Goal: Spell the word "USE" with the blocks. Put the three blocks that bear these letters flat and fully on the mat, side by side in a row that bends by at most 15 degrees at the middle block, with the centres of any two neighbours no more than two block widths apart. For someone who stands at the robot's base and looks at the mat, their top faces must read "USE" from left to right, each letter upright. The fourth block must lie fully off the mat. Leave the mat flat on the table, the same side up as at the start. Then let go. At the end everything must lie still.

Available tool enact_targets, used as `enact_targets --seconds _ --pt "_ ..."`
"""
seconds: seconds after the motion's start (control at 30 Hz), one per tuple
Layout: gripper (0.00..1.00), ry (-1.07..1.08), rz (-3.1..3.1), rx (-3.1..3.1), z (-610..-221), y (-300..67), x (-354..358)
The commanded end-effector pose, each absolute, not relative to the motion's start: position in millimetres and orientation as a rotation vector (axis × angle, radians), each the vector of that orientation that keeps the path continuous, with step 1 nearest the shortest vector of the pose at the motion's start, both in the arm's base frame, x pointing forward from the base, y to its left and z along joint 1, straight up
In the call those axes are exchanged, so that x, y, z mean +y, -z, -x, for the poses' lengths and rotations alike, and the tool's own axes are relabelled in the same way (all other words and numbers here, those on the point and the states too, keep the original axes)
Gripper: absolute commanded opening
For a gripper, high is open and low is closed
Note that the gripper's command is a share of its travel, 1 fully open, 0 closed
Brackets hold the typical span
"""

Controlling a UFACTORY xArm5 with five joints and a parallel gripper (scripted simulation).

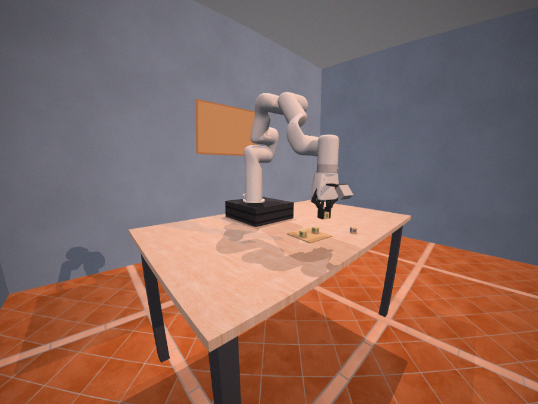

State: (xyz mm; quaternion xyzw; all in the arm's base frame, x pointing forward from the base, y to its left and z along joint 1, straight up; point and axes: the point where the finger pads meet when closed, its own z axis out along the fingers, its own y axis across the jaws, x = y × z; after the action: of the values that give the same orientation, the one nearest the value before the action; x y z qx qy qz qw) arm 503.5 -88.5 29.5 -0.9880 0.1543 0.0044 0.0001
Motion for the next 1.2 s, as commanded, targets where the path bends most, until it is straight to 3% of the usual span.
enact_targets --seconds 0.0,1.17 --pt "0.21 -0.003 3.126 0.309 -499.9 -31.7 -85.5" --pt "0.21 -0.002 2.968 -1.027 -456.5 -34.3 -61.0"
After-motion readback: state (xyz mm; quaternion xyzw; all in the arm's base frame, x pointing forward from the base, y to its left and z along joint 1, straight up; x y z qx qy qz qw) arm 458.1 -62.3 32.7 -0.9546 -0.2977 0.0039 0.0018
